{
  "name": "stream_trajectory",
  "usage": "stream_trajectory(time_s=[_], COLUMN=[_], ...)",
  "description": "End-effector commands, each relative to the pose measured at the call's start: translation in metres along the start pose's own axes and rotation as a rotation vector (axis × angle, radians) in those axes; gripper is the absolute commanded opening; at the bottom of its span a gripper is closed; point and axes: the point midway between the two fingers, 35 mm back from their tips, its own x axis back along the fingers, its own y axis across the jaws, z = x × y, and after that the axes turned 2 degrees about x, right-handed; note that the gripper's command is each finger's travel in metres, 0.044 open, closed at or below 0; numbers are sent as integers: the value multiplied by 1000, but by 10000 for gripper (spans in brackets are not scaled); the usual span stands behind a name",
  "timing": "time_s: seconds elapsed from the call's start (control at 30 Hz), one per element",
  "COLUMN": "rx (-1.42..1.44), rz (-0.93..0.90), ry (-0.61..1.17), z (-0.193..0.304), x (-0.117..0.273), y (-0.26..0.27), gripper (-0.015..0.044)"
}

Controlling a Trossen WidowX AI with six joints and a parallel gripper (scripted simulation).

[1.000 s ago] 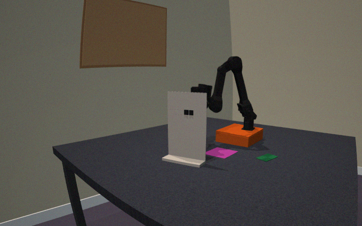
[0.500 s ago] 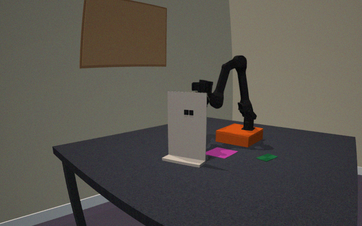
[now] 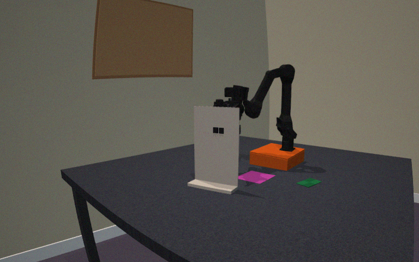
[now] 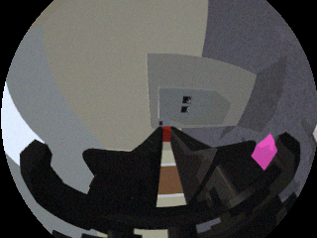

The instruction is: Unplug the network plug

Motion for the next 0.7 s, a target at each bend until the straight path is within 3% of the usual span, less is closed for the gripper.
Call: stream_trajectory(time_s=[0.0, 0.67], rx=[-6, 14], rz=[2, 127], ry=[5, -48], z=[3, -3], x=[3, -15], y=[6, -21], gripper=[0, 0])
